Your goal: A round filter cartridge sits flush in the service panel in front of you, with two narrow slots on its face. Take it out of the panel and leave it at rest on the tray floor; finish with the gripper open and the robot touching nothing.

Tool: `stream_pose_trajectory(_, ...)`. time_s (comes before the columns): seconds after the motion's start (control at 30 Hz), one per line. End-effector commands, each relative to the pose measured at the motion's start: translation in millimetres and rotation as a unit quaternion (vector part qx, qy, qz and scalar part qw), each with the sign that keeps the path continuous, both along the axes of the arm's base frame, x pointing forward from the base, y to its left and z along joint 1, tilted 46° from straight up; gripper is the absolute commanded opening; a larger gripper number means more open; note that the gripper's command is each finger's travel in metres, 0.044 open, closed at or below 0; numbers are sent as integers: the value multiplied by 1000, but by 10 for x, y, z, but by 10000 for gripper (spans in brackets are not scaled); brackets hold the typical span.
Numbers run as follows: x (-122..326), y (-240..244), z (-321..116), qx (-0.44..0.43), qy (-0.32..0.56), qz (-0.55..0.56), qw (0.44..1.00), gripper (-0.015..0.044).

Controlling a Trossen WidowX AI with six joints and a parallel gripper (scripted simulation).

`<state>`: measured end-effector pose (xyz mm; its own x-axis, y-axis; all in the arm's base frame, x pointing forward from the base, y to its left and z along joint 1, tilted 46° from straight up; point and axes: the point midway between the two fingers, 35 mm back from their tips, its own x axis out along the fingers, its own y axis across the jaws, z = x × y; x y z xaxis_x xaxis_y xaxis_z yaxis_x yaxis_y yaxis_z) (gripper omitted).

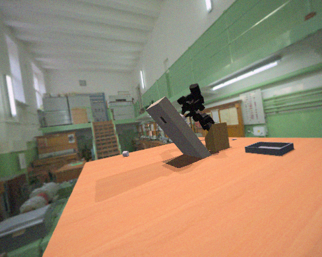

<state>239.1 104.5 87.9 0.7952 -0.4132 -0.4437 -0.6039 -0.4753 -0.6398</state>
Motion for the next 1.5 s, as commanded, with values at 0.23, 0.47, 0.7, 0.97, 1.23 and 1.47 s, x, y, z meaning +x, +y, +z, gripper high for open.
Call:
stream_pose_trajectory(0.23, 10, 13, 11, 1, -1, 0, 1000, 90)
stream_pose_trajectory(0.47, 10, 13, 11, 1, -1, 0, 1000, 90)
stream_pose_trajectory(0.7, 10, 13, 11, 1, -1, 0, 1000, 90)
stream_pose_trajectory(0.97, 10, 13, 11, 1, -1, 0, 1000, 90)
stream_pose_trajectory(1.23, 10, 13, 11, 1, -1, 0, 1000, 90)
stream_pose_trajectory(1.47, 56, 36, 1, 3, 59, -55, 997, 90)
